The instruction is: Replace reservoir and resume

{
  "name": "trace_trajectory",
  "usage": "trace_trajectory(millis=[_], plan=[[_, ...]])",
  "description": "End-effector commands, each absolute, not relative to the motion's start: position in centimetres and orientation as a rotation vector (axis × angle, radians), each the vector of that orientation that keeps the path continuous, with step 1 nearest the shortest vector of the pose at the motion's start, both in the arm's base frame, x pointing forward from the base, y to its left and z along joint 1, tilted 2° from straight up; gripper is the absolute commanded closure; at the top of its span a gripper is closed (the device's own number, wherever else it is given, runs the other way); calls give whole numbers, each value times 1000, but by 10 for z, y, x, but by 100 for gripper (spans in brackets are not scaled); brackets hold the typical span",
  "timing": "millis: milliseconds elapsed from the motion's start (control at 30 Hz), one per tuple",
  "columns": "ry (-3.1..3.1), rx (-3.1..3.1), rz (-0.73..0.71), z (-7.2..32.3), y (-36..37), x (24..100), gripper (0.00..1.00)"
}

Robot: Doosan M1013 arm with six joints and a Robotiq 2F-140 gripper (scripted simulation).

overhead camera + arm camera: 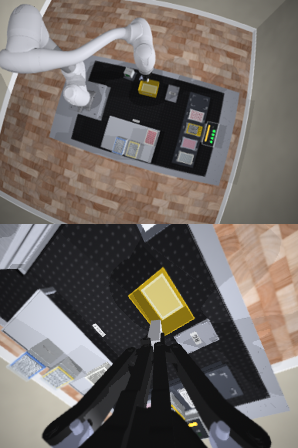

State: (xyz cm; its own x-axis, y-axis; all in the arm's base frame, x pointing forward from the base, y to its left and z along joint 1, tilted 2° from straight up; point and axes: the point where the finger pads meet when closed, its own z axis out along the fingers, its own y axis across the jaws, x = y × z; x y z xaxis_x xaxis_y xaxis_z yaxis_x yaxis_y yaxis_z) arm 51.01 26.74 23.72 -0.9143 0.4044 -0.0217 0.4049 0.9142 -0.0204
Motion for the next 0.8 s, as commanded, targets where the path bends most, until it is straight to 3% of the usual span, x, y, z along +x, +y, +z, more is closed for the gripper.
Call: trace_trajectory(millis=[0, 767], plan=[[3060, 566, -39, 240, 266, 489, 100], [3114, 117, -45, 238, 261, 395, 100]])
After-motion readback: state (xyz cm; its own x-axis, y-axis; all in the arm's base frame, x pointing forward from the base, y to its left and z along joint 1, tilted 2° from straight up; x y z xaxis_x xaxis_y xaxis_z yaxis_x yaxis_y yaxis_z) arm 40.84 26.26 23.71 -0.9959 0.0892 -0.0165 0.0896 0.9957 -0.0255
